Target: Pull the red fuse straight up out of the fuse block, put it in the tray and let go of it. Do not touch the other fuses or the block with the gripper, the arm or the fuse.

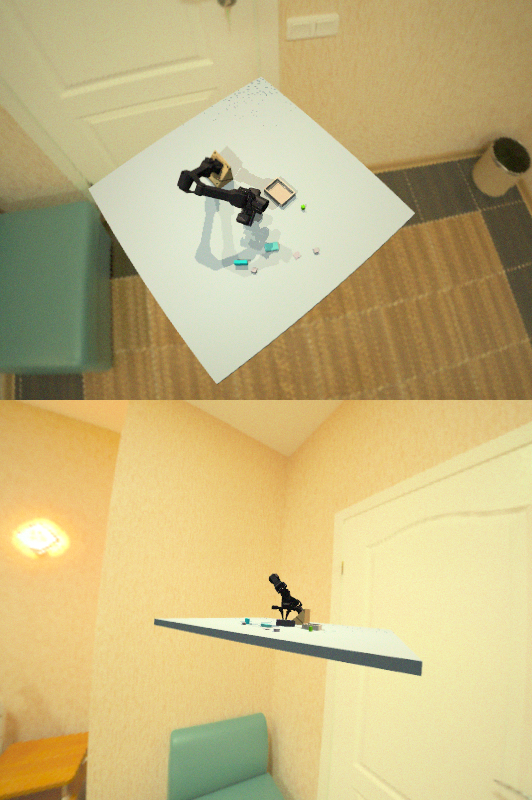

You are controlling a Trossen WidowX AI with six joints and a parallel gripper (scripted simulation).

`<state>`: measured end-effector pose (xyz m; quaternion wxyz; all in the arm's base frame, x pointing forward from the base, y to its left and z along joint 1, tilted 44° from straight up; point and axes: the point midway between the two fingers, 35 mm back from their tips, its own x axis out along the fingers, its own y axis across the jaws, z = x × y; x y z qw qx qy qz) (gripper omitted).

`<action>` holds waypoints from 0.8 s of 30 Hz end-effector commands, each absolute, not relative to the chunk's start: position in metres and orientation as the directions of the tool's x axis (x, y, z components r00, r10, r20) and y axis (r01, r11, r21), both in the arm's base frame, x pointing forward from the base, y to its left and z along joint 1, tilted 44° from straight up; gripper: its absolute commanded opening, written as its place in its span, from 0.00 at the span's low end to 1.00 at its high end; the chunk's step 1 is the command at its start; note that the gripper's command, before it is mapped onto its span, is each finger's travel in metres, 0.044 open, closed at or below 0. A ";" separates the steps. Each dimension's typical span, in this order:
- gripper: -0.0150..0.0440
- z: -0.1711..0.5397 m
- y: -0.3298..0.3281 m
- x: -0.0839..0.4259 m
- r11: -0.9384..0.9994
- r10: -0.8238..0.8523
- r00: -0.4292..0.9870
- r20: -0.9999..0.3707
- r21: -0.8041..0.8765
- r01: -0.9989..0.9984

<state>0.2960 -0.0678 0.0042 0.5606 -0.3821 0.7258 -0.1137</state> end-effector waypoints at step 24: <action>0.25 0.007 -0.065 0.297 0.682 -0.682 -0.079 -0.727 -0.593 -0.428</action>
